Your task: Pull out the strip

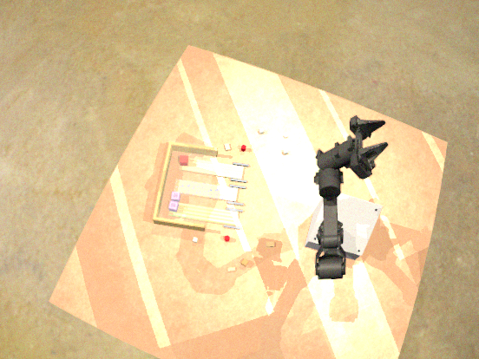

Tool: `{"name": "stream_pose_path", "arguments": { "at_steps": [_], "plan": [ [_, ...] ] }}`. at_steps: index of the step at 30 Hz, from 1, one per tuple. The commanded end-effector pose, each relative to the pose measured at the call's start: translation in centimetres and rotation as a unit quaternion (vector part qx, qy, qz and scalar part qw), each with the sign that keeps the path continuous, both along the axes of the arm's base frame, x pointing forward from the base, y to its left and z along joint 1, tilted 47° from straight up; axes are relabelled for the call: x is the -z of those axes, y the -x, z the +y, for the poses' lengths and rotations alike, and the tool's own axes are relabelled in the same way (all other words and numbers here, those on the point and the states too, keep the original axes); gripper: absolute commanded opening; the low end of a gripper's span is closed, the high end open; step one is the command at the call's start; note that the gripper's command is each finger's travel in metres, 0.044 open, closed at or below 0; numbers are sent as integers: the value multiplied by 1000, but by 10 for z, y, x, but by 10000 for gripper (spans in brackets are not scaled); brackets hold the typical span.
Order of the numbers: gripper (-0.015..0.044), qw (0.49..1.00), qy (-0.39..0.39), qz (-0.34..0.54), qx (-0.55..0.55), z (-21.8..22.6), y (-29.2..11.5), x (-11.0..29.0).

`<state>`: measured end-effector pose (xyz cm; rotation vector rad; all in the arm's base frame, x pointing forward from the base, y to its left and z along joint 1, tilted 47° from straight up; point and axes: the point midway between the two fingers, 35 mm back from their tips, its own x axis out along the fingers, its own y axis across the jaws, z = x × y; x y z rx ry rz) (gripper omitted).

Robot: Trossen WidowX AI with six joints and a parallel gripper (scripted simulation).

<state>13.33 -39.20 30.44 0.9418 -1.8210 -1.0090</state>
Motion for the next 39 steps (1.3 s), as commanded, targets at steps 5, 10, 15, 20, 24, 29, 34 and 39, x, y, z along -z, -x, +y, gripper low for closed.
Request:
{"name": "stream_pose_path", "arguments": {
  "at_steps": [5, 10, 15, 20, 24, 29, 34, 39],
  "plan": [
    [400, 990, -39, 115, -77, 2, -43, 17],
    [400, 940, -74, 271, -194, 18, -104, 50],
    [400, 854, -79, 403, -319, 54, -162, 91],
    [400, 739, -60, 507, -439, 108, -206, 137],
    [400, 632, -30, 566, -529, 160, -228, 174],
    [400, 487, 23, 605, -629, 234, -237, 216],
    [400, 341, 87, 603, -716, 310, -225, 249],
    [400, 204, 156, 563, -786, 382, -194, 269]
  ]
}}
